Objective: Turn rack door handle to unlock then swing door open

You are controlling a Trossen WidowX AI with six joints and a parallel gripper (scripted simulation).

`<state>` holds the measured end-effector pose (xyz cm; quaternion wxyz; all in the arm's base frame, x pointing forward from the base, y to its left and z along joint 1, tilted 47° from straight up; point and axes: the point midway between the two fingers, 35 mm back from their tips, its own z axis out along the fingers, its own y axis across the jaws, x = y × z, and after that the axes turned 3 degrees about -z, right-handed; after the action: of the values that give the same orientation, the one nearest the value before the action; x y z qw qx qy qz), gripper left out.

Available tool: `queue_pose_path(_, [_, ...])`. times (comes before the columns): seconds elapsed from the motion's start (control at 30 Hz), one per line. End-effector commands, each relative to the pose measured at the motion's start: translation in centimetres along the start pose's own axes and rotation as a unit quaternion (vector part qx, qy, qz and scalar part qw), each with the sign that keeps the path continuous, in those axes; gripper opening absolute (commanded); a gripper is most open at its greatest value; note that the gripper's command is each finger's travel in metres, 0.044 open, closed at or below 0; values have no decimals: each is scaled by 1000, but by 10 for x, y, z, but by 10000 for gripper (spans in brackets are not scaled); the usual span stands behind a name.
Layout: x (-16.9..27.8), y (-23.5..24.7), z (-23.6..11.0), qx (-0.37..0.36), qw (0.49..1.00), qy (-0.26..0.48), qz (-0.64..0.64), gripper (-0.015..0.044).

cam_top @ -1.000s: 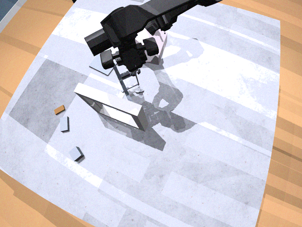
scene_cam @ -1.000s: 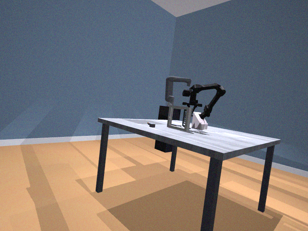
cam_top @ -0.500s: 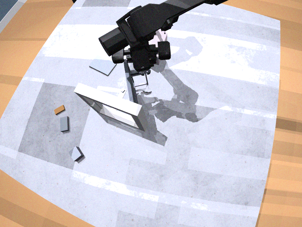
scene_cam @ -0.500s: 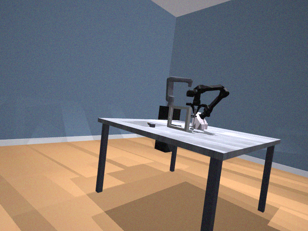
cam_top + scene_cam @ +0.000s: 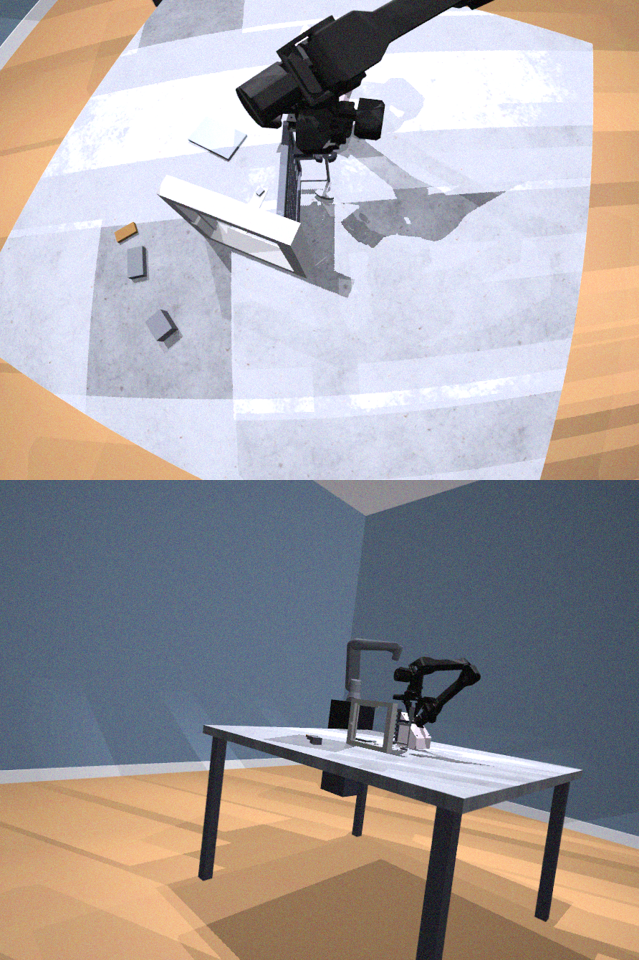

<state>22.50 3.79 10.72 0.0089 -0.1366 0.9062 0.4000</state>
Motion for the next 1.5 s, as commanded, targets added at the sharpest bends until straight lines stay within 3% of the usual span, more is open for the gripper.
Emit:
queue_pose_path(0.0, [-3,8,-2,1,1000,-4,28,16])
queue_pose_path(0.8, [-22,55,-2,-1,983,-5,183,16])
queue_pose_path(1.2, [-23,56,-2,-1,982,-5,187,16])
queue_pose_path(1.47, [-23,56,-2,-1,982,-5,187,226])
